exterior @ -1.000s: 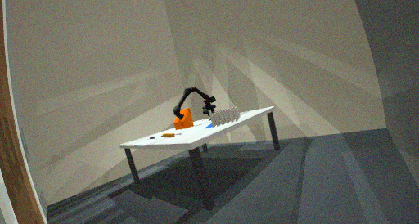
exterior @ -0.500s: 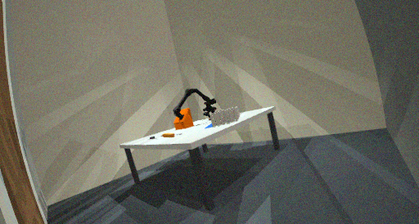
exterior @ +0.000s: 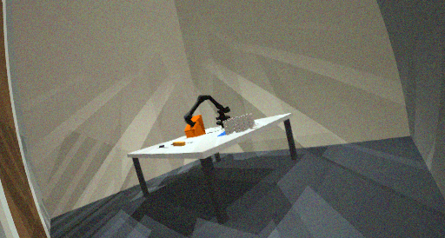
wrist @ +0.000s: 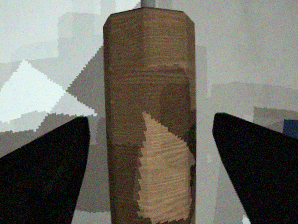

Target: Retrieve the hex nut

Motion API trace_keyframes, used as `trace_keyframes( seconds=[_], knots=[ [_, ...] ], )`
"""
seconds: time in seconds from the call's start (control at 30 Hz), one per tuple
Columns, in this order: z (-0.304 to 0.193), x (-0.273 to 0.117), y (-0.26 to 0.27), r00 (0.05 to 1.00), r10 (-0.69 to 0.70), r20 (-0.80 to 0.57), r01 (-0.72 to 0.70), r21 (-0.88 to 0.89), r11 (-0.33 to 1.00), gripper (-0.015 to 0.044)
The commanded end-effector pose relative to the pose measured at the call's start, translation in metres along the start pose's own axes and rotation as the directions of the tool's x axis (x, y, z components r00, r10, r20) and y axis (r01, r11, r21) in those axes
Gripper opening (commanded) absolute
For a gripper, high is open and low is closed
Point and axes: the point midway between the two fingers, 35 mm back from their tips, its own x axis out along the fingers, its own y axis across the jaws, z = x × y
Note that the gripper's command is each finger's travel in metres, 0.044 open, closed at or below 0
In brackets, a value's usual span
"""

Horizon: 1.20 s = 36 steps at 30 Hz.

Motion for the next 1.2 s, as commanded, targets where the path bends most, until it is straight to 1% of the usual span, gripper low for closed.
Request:
trace_keyframes(
  seconds=[0.0, 0.27, 0.33, 0.43, 0.47, 0.63, 1.07, 1.17],
  knots=[
    [-0.002, 0.002, 0.001, 1.000, 0.001, -0.004, -0.001, -0.003, 1.000, 0.0201],
    [-0.002, 0.002, 0.001, 1.000, 0.001, -0.004, -0.001, -0.003, 1.000, 0.0148],
    [-0.001, -0.003, -0.004, 1.000, -0.014, -0.006, 0.014, -0.006, 1.000, 0.0095],
    [0.004, -0.020, -0.018, 0.999, -0.050, -0.009, 0.050, -0.015, 0.999, 0.0017],
    [0.005, -0.025, -0.020, 0.999, -0.049, -0.008, 0.049, -0.014, 0.999, 0.0000],
    [0.013, -0.047, -0.029, 0.999, -0.044, -0.005, 0.044, -0.013, 0.999, 0.0000],
    [0.055, -0.147, -0.047, 1.000, -0.004, 0.005, 0.004, -0.003, 1.000, 0.0000],
    [0.058, -0.152, -0.047, 1.000, -0.002, 0.005, 0.002, -0.002, 1.000, 0.0000]
  ],
)
